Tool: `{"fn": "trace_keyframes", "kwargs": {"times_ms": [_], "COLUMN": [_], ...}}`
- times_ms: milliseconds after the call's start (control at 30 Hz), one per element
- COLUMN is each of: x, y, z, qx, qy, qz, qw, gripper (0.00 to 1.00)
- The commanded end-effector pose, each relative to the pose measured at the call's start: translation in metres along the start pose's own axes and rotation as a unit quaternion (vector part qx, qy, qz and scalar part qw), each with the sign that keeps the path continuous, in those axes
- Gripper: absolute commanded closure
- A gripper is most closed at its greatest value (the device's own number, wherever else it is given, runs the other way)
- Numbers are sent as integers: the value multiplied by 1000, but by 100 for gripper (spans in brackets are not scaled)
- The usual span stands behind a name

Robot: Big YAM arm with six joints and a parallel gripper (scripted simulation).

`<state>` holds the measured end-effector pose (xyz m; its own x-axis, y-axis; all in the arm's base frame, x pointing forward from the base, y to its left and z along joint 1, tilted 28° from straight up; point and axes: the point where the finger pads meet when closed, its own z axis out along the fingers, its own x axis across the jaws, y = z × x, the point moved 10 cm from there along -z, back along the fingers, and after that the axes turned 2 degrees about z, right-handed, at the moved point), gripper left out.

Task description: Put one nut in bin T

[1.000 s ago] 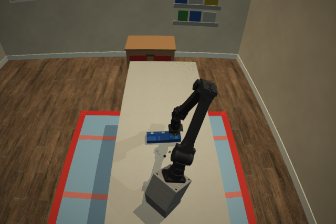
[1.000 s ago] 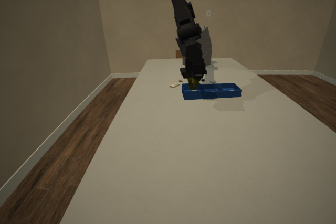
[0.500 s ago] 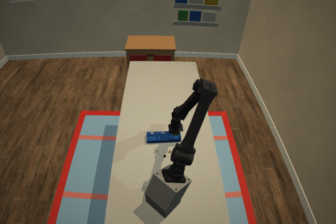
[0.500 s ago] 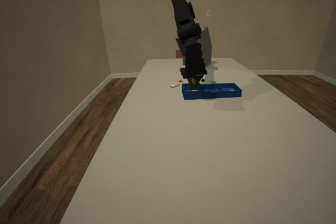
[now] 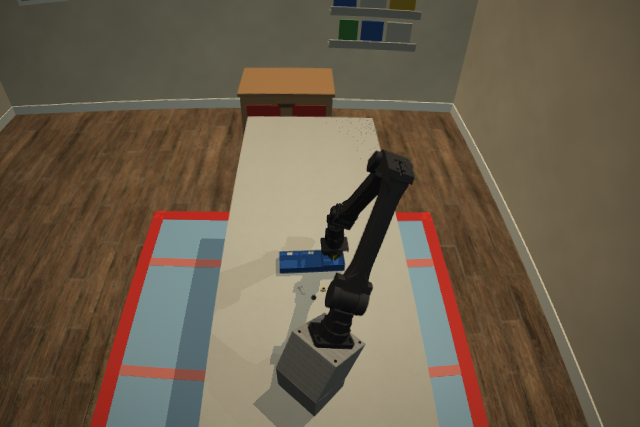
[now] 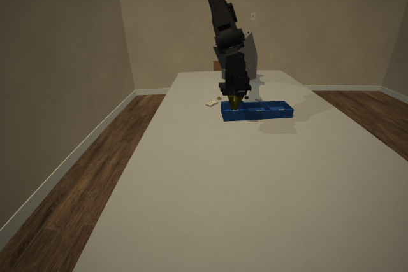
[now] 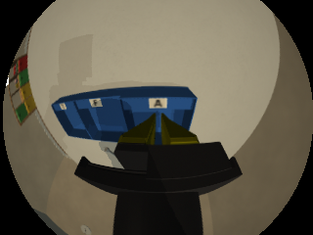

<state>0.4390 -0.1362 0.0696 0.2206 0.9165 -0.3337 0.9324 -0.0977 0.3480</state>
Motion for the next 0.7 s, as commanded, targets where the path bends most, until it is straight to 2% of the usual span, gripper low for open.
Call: {"fn": "trace_keyframes", "kwargs": {"times_ms": [0, 500, 567, 633, 667], "x": [-3, -3, 2, 0, 2], "y": [-4, -4, -7, 1, 2], "z": [9, 9, 5, -13, -15], "qx": [3, 3, 13, -6, -6], "qy": [0, 0, 3, 1, 2], "qz": [1, 1, -3, 2, 1], "qw": [1000, 1000, 1000, 1000, 1000], "gripper": [92, 92, 92, 92, 92]}}
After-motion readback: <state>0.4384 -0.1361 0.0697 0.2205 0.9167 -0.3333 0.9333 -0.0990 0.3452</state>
